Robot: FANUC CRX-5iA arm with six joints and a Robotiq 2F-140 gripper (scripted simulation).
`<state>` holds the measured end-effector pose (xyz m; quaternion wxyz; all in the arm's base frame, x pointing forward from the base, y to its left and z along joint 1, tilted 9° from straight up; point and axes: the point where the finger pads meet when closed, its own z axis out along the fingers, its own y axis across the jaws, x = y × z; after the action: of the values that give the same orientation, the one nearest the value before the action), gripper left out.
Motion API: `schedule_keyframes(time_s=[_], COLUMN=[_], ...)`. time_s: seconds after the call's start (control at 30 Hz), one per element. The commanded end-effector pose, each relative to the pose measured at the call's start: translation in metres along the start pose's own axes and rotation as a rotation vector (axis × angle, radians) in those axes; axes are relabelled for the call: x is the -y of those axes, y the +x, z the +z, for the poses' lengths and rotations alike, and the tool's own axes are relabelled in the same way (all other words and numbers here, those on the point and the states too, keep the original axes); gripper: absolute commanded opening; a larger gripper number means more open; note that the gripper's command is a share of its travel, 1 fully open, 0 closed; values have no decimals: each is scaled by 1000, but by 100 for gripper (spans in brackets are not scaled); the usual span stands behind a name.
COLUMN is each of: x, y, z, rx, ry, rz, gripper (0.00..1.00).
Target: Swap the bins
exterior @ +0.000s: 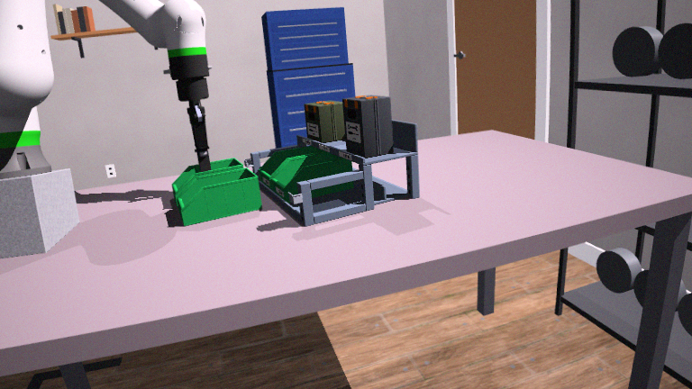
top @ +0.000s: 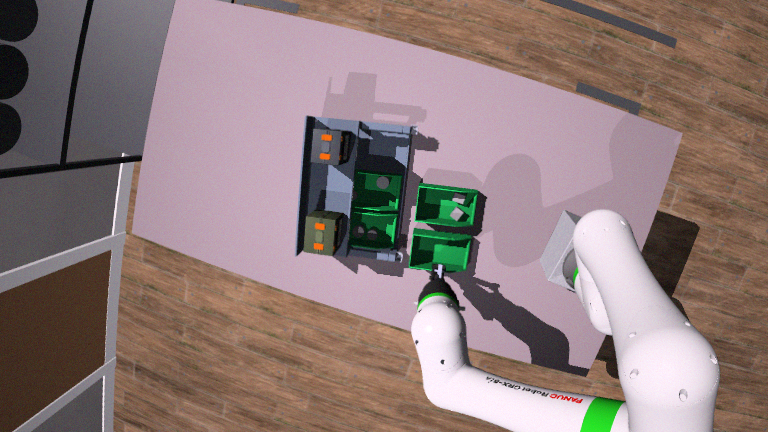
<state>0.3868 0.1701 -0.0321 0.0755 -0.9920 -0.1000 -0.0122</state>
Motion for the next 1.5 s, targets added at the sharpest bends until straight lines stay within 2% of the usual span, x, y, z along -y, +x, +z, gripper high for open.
schedule_keyframes(time_s=[0.0, 0.27, 0.3, 1.47], x=[0, 0, 0, 0], y=[1, 1, 1, 1], z=[-1, -1, -1, -1], rx=[-1, -1, -1, -1], ry=[0, 0, 0, 0], rz=[0, 0, 0, 0], gripper=[10, 10, 24, 24])
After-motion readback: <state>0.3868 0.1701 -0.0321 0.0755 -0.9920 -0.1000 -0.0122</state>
